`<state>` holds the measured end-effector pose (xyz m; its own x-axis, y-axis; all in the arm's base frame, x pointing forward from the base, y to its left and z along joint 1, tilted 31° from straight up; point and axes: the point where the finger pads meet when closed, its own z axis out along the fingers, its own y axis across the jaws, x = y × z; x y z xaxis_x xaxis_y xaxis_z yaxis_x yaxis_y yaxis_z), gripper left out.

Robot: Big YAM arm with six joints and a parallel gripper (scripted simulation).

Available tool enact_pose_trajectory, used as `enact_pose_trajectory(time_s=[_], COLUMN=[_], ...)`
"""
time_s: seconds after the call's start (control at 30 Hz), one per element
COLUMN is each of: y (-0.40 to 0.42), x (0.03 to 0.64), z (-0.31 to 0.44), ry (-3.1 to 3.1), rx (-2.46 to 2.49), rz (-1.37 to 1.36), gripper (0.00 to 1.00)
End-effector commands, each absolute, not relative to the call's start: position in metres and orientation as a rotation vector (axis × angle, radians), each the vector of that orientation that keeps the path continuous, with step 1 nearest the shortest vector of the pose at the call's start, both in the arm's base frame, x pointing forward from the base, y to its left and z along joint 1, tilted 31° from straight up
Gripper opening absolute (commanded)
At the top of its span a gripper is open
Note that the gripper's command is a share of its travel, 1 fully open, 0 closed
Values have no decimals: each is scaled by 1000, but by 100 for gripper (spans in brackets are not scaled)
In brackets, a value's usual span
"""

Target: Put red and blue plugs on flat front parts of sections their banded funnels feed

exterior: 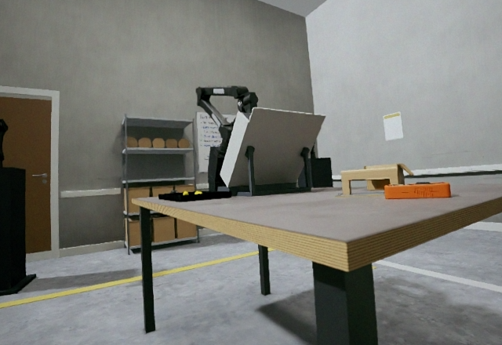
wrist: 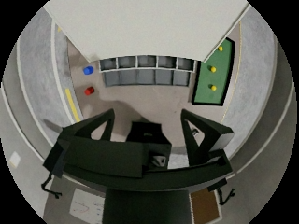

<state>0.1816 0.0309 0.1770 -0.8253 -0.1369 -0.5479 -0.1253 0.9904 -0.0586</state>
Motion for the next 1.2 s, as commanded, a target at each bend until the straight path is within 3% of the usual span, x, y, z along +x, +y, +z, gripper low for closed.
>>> enact_pose_trajectory(time_s=[0.0, 1.17], y=[38, 56], x=[195, 250], z=[226, 434], ry=[2430, 1798], rx=[-170, -149], rz=[12, 50], gripper=[100, 100])
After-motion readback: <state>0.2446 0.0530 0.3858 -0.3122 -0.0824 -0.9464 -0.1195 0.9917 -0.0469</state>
